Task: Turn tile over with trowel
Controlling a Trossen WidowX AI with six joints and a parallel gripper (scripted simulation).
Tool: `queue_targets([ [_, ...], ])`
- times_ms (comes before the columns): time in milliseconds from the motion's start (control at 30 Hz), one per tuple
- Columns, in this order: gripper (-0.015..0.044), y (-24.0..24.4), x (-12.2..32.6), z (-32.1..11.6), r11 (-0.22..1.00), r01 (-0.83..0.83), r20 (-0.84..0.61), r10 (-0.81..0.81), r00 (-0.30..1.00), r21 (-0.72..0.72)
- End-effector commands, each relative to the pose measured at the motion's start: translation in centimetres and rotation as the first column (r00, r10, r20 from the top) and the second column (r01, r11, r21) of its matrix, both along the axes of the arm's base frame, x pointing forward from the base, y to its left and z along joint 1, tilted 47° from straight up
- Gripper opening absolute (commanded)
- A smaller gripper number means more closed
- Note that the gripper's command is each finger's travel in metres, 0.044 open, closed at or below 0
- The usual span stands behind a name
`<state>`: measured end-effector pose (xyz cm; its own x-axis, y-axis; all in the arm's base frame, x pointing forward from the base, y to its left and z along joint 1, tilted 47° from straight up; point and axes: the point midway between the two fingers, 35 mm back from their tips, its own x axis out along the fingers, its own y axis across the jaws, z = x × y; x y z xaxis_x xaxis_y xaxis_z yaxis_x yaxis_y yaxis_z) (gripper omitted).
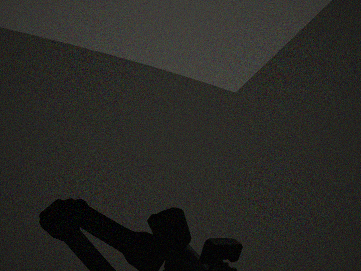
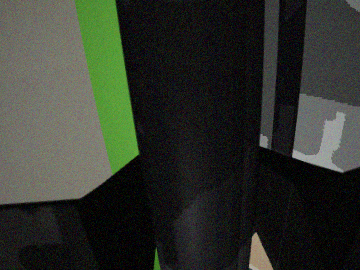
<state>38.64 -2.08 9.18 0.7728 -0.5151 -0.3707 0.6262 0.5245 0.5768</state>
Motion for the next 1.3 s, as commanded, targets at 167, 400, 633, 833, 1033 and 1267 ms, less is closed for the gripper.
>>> queue_targets([
  [167,0.0000,0.3,0.2,0.3,1.000,-0.014,0.007,0.014,1.000,0.001],
  [400,0.0000,0.3,0.2,0.3,1.000,-0.014,0.007,0.014,1.000,0.001],
  [633,0.0000,0.3,0.2,0.3,1.000,-0.014,0.007,0.014,1.000,0.001],
  [833,0.0000,0.0,0.0,0.1,1.000,0.000,0.002,0.000,1.000,0.000],
  [1033,0.0000,-0.2,0.0,0.1,1.000,0.001,-0.005,-0.001,1.000,-0.002],
  [1267,0.0000,-2.6,0.6,0.1,0.995,-0.083,-0.184,0.071,0.980,-0.057],
])
